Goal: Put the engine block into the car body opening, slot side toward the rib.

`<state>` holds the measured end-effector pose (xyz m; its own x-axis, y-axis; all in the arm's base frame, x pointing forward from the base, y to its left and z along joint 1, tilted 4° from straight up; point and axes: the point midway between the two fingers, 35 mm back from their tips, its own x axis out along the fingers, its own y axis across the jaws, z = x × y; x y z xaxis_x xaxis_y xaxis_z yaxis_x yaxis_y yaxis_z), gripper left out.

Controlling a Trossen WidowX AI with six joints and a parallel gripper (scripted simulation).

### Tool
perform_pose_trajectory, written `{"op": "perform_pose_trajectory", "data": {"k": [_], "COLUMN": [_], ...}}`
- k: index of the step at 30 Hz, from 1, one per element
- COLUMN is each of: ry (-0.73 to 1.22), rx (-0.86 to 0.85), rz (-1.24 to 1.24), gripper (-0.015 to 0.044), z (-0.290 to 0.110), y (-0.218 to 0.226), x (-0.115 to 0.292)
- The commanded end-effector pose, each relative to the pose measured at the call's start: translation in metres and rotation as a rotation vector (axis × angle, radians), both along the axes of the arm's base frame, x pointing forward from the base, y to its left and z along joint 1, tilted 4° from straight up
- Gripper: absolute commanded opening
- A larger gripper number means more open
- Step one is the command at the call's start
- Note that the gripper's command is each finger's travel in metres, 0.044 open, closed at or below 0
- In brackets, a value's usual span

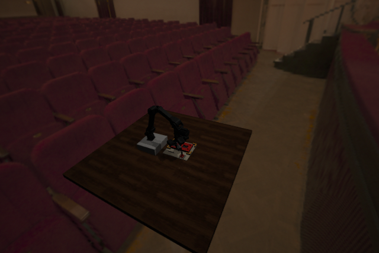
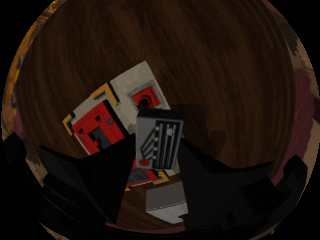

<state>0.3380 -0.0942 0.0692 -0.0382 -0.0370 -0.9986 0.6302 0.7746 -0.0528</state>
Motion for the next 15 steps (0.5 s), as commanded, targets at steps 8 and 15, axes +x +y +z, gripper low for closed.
{"op": "perform_pose_trajectory", "data": {"k": [8,15], "ry": [0.010,0.018], "rx": [0.019,0.028], "rz": [0.354,0.596], "gripper": [0.0000,0.0000], "z": [-0.006,-0.009], "y": [0.013,0.021], "x": [0.003,0.005]}}
